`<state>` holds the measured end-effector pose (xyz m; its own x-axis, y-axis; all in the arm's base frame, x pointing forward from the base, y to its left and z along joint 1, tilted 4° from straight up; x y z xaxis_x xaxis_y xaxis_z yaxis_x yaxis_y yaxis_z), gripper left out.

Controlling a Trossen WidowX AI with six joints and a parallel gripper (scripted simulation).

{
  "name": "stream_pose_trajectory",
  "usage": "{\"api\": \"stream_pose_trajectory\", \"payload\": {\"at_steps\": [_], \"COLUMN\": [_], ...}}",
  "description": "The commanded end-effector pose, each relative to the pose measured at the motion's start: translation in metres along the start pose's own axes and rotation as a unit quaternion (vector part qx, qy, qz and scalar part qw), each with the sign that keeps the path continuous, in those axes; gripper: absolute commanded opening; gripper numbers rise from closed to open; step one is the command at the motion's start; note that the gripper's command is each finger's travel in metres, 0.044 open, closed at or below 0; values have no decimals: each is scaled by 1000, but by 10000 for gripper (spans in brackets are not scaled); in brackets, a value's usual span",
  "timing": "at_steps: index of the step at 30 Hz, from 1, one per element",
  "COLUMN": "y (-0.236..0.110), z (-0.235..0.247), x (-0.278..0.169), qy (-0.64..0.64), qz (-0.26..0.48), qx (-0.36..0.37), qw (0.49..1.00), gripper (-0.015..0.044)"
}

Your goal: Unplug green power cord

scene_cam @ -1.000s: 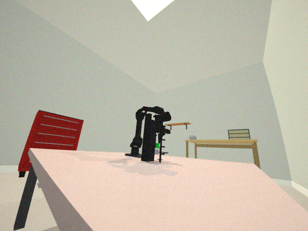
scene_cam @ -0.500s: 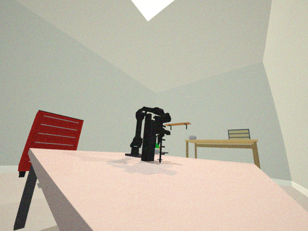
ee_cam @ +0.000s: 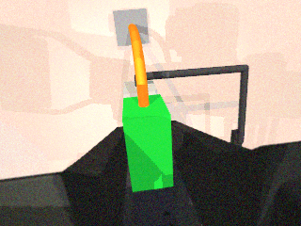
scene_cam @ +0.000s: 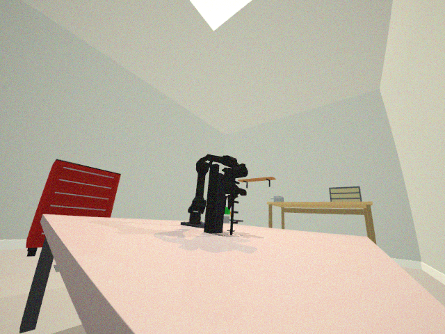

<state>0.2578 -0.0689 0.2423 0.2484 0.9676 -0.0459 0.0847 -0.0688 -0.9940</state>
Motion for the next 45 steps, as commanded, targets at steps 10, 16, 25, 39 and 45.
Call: {"api": "stream_pose_trajectory", "payload": {"at_steps": [10, 16, 25, 39, 45], "y": [-1, -1, -1, -7, -15], "z": [4, 6, 7, 10, 18], "x": [26, 35, 35, 60, 93], "qy": [-3, -3, -4, -4, -4], "qz": [-13, -13, -14, -16, -17], "qx": [1, 1, 1, 2, 2], "qw": [1000, 1000, 1000, 1000, 1000], "gripper": [0, 0, 105, 440, 440]}}
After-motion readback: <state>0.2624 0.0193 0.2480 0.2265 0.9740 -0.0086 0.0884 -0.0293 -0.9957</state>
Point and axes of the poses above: the point midway between the two fingers, 35 mm back from their tips, its own y axis out along the fingers, its own z axis across the jaws, x = y × z, the point moved 9 cm from there along -y, back along the fingers, and after that the axes turned 11 degrees about y, right-handed, at the moved point
